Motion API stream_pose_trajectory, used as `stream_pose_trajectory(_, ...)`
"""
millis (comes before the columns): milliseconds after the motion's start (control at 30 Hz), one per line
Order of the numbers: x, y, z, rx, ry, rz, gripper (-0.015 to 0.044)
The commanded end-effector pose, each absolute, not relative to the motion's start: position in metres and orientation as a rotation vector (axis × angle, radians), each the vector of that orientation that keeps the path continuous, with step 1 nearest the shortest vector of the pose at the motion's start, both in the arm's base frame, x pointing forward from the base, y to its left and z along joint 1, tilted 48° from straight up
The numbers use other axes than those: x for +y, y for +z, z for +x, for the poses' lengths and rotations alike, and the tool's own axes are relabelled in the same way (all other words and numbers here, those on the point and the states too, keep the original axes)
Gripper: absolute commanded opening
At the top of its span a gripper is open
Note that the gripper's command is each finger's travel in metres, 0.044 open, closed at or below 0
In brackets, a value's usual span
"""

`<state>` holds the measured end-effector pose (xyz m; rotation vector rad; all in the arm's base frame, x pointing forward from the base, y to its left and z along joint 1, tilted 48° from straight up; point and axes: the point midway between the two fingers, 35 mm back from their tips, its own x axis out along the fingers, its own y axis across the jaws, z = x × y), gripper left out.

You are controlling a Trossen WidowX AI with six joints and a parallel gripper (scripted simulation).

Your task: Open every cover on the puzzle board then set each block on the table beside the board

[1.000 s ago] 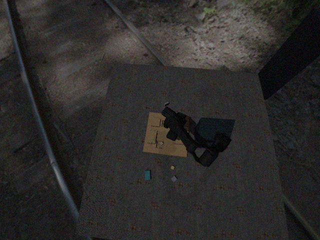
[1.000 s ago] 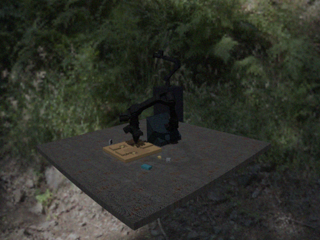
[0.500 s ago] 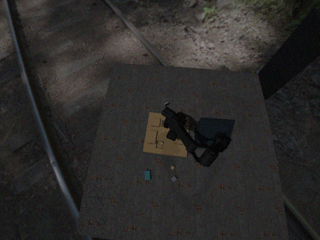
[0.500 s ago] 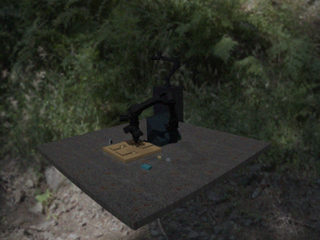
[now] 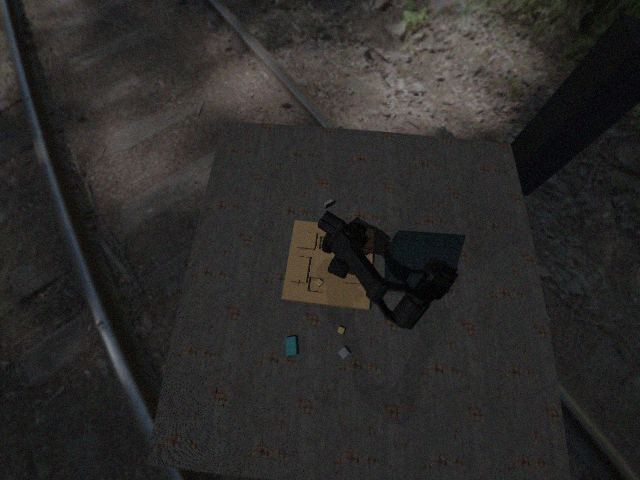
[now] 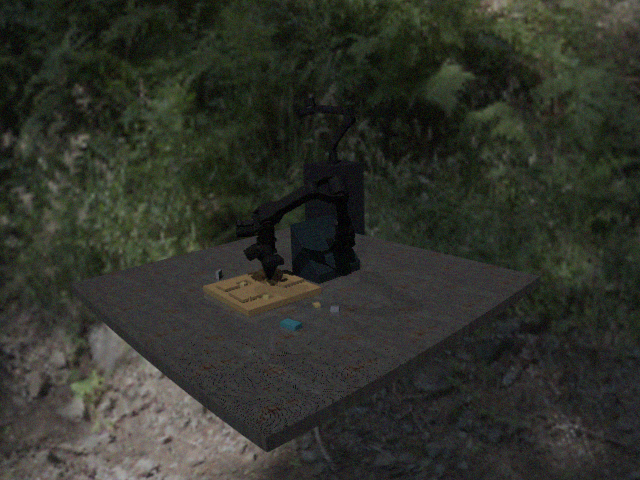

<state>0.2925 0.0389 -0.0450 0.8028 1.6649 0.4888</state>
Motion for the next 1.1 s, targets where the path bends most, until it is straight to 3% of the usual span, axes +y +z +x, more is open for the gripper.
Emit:
stream_pose_trajectory(0,0.043,-0.05,0.29,1.672,0.487,0.812,0.0144)
stream_pose_trajectory(1067,0.055,-0.061,0.288,1.672,0.488,0.813,0.0144)
